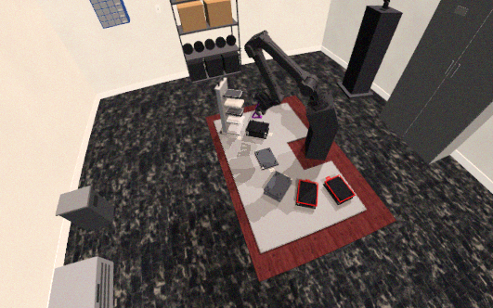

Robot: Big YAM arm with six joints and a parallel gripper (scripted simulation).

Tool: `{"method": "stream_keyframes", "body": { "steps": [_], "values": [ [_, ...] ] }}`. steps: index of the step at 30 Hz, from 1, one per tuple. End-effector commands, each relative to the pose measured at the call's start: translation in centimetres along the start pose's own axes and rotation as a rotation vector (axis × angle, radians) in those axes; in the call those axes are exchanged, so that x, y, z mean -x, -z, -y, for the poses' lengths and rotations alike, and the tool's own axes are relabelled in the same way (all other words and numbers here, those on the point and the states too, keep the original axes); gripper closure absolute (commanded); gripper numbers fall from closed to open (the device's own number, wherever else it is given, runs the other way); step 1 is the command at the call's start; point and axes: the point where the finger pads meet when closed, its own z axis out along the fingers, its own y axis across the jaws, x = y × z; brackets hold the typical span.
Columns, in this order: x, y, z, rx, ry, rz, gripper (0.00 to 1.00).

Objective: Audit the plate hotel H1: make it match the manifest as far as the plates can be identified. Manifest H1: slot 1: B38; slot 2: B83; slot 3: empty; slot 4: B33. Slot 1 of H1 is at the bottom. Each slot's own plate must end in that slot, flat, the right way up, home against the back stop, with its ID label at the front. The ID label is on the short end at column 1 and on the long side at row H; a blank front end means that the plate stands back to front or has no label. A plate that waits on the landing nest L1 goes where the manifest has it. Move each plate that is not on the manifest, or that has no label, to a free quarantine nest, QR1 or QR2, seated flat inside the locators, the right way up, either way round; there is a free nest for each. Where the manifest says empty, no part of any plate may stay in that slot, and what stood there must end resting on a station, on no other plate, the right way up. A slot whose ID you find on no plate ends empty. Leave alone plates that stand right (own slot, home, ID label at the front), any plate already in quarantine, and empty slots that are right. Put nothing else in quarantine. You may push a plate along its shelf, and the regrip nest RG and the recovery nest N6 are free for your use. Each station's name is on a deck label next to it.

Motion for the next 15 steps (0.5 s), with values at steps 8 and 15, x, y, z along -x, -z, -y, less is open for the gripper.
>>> {"method": "stream_keyframes", "body": {
  "steps": [8, 15],
  "values": [
    [1.5, -1.5, -0.7, 0.011, -0.002, 0.009, 0.00],
    [2.8, -2.1, -0.7, 0.011, 0.002, 0.024, 0.00]
  ]
}}
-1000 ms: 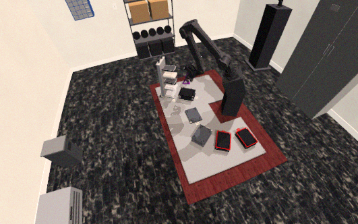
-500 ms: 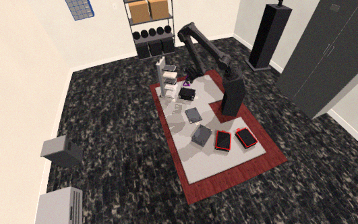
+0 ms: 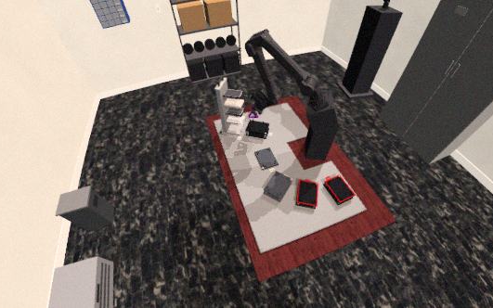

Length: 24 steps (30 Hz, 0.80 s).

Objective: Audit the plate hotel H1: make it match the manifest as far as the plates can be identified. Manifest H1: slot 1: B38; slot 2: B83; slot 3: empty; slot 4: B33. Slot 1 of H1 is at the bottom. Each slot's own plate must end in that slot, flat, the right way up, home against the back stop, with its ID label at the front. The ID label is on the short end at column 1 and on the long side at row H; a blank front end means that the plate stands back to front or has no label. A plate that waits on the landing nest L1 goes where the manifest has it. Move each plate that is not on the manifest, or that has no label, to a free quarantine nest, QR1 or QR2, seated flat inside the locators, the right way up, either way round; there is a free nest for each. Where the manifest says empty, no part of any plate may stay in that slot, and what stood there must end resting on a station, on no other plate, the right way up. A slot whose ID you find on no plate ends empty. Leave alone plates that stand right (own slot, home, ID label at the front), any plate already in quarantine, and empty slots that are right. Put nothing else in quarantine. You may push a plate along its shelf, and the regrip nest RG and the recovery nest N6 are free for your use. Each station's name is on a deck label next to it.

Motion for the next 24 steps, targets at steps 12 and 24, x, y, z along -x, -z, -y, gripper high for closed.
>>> {"method": "stream_keyframes", "body": {
  "steps": [12, 24],
  "values": [
    [0.6, -0.4, -0.2, 0.002, 0.001, 0.006, 0.00],
    [0.6, -0.4, -0.2, 0.002, 0.001, 0.006, 0.00]
  ]
}}
